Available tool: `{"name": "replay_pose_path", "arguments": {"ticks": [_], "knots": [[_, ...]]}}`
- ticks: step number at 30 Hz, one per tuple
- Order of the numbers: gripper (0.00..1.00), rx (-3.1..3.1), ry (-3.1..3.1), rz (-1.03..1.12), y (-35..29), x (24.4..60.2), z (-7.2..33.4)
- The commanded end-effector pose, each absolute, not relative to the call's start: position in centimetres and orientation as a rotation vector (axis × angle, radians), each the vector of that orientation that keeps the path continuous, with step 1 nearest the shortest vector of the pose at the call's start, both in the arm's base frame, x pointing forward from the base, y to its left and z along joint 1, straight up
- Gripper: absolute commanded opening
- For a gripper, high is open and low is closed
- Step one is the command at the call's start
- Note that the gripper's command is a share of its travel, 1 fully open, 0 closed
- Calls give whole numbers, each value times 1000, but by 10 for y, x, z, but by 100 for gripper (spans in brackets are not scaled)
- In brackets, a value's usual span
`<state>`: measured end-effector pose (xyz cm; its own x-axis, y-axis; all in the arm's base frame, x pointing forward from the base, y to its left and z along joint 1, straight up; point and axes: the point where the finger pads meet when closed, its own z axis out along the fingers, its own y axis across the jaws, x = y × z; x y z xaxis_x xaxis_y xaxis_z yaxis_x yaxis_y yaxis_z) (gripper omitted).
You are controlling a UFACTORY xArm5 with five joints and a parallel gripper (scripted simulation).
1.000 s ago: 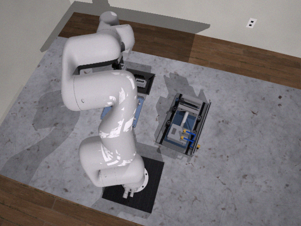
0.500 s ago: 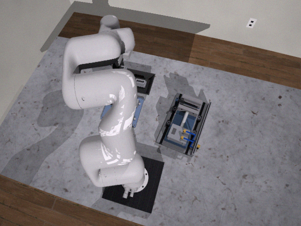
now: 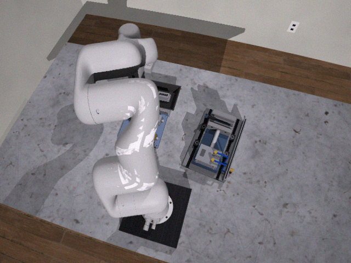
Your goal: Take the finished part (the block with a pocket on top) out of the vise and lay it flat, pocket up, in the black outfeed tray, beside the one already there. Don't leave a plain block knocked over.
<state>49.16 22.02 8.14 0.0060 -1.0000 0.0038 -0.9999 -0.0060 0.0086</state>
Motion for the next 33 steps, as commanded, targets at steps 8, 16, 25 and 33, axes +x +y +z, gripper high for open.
{"name": "replay_pose_path", "arguments": {"ticks": [8, 16, 25, 33], "knots": [[0, 2225, -2212, -3, 221, 493, 64], [0, 2225, -2212, -3, 221, 493, 50], [0, 2225, -2212, -3, 221, 493, 40], [0, 2225, -2212, -3, 221, 493, 34]]}}
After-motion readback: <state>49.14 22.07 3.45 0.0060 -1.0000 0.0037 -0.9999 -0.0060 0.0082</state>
